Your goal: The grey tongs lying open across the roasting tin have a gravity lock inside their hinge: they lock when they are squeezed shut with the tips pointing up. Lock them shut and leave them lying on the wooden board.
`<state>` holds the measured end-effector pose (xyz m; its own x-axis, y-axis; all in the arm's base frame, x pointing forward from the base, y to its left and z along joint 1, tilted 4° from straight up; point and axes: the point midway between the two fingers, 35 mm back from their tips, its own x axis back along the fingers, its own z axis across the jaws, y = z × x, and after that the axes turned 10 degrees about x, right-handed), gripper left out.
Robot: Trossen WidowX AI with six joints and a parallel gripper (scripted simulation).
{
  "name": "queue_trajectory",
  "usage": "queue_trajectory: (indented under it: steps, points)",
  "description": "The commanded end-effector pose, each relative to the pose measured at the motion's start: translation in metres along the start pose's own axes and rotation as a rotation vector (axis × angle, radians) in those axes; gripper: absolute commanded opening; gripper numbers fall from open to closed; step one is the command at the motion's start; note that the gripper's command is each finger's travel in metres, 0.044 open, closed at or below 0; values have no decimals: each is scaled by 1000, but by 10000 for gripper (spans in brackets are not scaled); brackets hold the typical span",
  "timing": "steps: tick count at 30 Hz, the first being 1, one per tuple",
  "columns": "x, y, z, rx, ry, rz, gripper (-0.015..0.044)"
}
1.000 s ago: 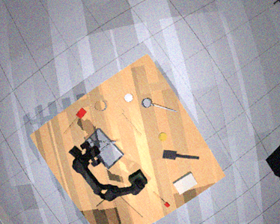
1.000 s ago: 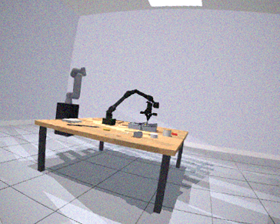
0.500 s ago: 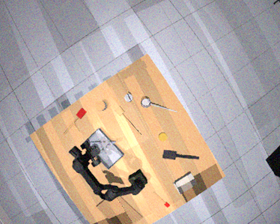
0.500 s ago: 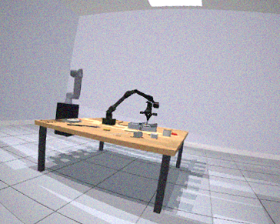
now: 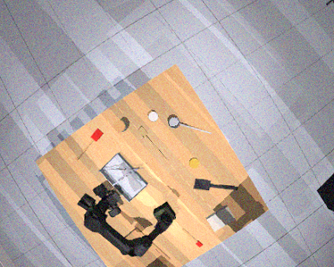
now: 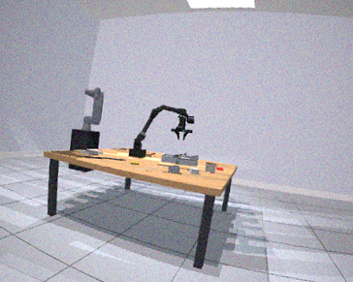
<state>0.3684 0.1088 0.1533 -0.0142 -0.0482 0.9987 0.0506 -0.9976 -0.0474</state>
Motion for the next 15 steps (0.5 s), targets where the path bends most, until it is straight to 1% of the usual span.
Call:
queue_trajectory:
  steps: [1, 5, 6, 10, 15]
  points:
    - [0, 0, 0, 0, 0, 0, 323]
    - [0, 0, 0, 0, 0, 0, 427]
    - [-5, 1, 0, -2, -15, -3, 440]
    - [-16, 15, 10, -41, -16, -5, 440]
    - [-50, 64, 37, -177, -24, -11, 440]
